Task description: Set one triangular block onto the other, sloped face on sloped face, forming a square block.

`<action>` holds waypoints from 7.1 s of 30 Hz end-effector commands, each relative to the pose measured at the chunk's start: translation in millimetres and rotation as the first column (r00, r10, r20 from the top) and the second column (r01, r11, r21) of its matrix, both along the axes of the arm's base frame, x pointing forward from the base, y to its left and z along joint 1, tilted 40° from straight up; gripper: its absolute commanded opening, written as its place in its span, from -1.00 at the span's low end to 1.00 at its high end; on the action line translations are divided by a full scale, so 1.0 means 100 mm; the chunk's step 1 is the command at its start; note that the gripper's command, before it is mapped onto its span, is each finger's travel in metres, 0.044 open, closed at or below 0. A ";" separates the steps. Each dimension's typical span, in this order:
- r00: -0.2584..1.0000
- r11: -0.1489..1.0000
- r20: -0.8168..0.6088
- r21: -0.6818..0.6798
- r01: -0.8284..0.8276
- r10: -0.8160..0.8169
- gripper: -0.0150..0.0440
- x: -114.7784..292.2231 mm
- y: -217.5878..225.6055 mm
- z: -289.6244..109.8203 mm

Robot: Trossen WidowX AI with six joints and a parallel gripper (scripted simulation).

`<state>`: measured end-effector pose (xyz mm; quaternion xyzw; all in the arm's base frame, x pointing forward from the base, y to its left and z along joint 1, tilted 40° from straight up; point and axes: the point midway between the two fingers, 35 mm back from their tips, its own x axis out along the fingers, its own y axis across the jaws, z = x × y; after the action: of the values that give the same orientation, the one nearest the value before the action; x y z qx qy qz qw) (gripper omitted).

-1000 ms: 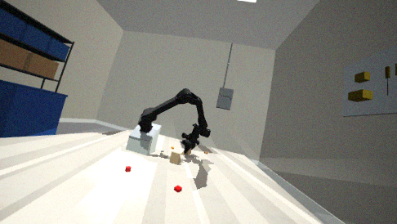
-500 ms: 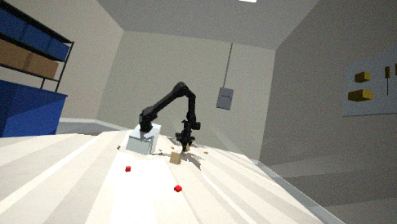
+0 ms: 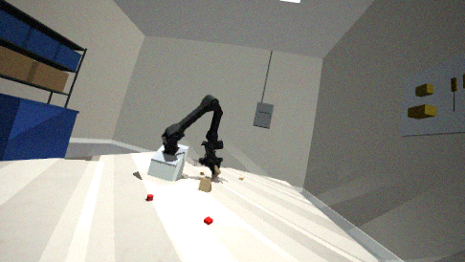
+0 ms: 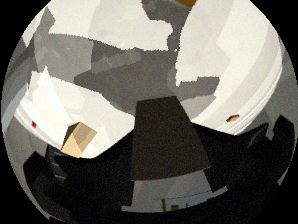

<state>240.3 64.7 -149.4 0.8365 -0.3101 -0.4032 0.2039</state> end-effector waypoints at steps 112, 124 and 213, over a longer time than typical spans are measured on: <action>0.978 0.989 0.155 -0.084 -0.124 0.136 0.73 -0.63 0.00 -0.39; 0.978 0.989 0.155 -0.084 -0.124 0.136 0.13 -0.63 0.00 -0.39; 0.121 0.425 0.408 0.863 0.272 -0.905 -0.49 -0.55 0.56 0.36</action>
<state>183.1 117.1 -114.9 0.7381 -0.5364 -0.0709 -0.4031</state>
